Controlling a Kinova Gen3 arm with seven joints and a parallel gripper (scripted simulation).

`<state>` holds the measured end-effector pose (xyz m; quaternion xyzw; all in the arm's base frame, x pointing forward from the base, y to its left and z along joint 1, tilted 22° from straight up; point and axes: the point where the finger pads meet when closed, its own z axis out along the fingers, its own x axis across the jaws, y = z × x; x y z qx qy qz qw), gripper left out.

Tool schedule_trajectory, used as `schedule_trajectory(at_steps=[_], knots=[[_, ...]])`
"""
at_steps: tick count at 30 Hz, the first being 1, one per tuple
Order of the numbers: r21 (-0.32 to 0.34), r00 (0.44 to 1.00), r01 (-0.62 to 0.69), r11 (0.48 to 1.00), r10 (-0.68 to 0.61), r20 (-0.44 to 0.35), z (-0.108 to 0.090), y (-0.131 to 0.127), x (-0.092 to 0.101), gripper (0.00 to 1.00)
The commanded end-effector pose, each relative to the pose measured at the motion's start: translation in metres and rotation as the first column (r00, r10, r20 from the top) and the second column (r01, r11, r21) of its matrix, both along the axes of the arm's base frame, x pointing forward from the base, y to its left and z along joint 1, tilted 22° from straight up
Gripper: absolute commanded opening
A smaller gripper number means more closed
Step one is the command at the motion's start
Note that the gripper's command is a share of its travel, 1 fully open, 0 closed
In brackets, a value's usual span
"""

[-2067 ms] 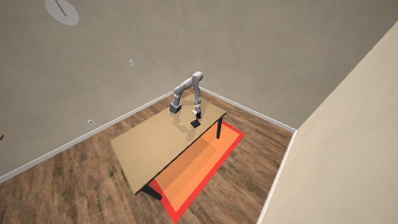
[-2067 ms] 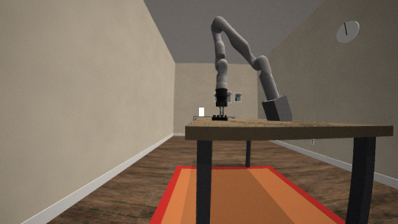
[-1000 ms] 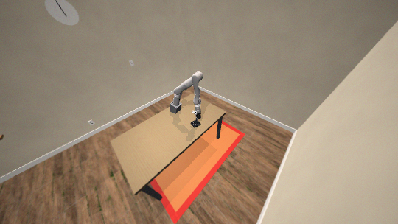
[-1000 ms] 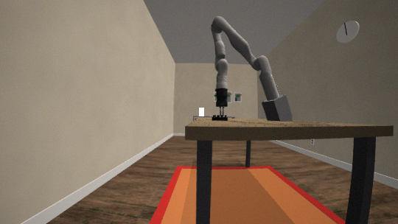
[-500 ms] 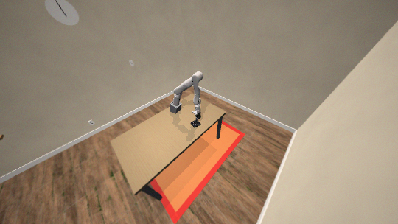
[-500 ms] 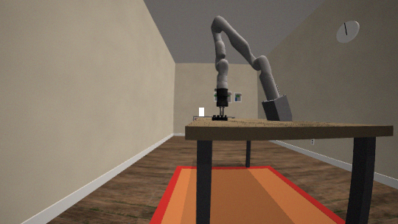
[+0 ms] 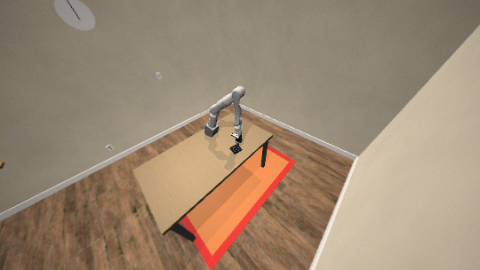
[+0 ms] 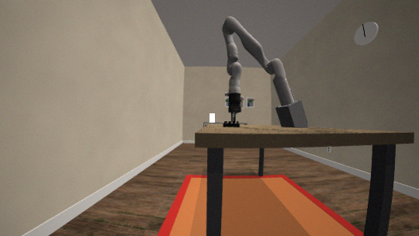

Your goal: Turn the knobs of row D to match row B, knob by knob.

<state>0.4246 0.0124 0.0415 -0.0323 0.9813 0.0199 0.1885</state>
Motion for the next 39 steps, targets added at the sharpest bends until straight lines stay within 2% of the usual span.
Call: schedule_trajectory(at_steps=[1,9,11,17,26,28,39], knots=[[-0.025,0.998,-0.061,0.998,0.061,0.007,-0.0003,0.0008,0.0006,0.3],[-0.079,0.981,-0.193,0.978,0.194,0.007,-0.0003,0.0008,0.0005,0.3],[-0.079,0.981,-0.193,0.978,0.194,0.007,-0.0003,0.0008,0.0005,0.3],[-0.12,0.955,-0.293,0.948,0.296,0.002,-0.0003,0.0009,0.0005,0.3],[-0.182,0.896,-0.438,0.88,0.443,-0.014,-0.0003,0.0009,0.0004,0.3],[-0.182,0.896,-0.438,0.88,0.443,-0.014,-0.0003,0.0009,0.0004,0.3],[-0.25,0.798,-0.591,0.767,0.601,-0.044,-0.0002,0.0009,0.0003,0.3]])
